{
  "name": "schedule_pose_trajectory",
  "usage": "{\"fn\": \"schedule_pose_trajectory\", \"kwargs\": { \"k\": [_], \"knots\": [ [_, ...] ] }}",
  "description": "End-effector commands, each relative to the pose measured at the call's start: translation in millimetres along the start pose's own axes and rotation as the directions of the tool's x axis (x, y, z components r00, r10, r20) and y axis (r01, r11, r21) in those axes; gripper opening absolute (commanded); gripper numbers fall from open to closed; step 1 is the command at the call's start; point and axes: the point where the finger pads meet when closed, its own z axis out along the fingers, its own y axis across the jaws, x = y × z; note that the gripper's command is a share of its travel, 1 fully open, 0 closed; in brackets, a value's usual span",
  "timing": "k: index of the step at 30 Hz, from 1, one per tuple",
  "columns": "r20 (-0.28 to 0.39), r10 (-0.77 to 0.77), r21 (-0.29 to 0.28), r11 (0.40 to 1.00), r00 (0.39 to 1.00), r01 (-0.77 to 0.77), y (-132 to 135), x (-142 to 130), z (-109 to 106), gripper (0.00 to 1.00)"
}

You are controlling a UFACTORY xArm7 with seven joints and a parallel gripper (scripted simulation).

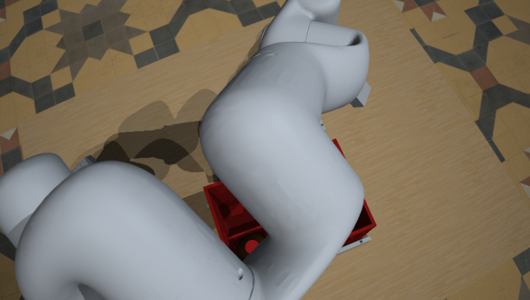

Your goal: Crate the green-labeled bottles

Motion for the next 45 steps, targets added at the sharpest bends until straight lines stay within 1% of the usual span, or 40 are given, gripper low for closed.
{"fn": "schedule_pose_trajectory", "kwargs": {
  "k": [1, 17, 32, 45],
  "knots": [
    [-0.001, 0.000, 0.005, 1.000, 1.000, 0.000, -2, 0, -1, 0.65],
    [-0.001, 0.000, 0.005, 1.000, 1.000, 0.000, -2, 0, 11, 0.65],
    [-0.001, 0.000, 0.005, 1.000, 1.000, 0.000, -2, 0, 29, 0.65],
    [-0.001, 0.000, 0.005, 1.000, 1.000, 0.000, -2, 0, 36, 0.65]
  ]
}}
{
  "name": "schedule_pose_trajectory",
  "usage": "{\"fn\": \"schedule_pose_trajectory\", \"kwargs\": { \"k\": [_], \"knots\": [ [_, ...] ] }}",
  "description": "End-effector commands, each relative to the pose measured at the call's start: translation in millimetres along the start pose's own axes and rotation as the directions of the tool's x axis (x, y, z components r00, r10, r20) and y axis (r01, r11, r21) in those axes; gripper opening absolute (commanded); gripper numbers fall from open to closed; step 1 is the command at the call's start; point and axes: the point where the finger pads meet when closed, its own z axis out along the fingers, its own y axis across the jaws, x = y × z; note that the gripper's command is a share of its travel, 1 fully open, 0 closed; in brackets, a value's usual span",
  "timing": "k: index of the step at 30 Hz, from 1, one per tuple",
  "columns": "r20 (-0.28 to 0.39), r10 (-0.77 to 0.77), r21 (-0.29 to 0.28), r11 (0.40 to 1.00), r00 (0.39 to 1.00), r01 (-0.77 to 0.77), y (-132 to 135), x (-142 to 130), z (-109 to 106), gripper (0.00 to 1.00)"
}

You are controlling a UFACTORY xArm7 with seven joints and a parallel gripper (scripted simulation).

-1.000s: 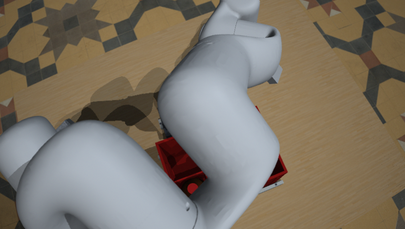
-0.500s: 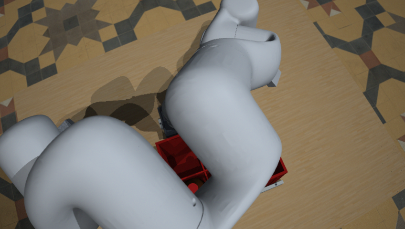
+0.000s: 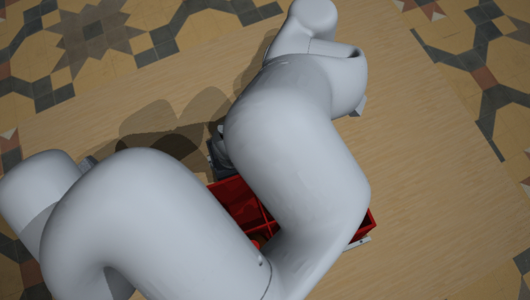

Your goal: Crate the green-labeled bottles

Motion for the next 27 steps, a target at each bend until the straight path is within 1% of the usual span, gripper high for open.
{"fn": "schedule_pose_trajectory", "kwargs": {
  "k": [1, 20, 21, 27],
  "knots": [
    [-0.001, 0.000, 0.005, 1.000, 1.000, 0.000, -1.7, 0.2, -0.1, 0.65],
    [-0.001, 0.000, 0.005, 1.000, 1.000, 0.000, -1.7, 0.2, 0.6, 0.65],
    [-0.001, 0.000, 0.005, 1.000, 1.000, 0.000, -1.7, 0.2, 0.6, 0.00],
    [-0.001, 0.000, 0.005, 1.000, 1.000, 0.000, -1.7, 0.2, 0.6, 0.00]
  ]
}}
